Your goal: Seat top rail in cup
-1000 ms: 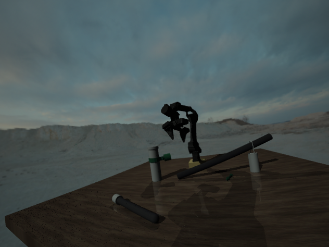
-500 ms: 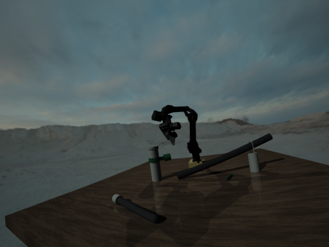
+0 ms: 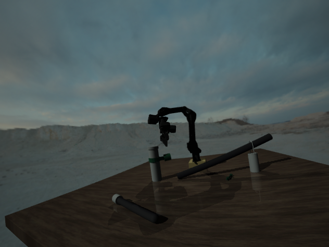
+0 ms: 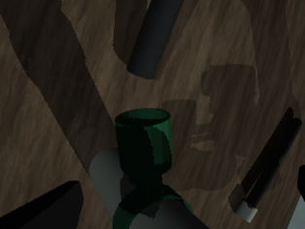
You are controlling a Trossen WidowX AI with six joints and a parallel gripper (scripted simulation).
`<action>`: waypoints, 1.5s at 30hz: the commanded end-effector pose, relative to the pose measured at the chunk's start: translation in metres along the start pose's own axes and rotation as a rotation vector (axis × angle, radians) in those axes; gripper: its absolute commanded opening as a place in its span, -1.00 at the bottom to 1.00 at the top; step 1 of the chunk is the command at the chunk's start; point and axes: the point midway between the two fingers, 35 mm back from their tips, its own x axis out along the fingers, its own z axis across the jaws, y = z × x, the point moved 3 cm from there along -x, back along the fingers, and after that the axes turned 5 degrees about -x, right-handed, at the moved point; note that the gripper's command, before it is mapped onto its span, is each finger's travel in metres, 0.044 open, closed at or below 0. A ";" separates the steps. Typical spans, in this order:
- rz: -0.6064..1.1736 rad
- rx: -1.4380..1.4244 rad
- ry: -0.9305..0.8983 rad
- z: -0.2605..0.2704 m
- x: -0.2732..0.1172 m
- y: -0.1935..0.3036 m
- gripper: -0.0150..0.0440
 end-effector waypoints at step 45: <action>-0.001 -0.019 0.008 0.029 0.099 0.001 1.00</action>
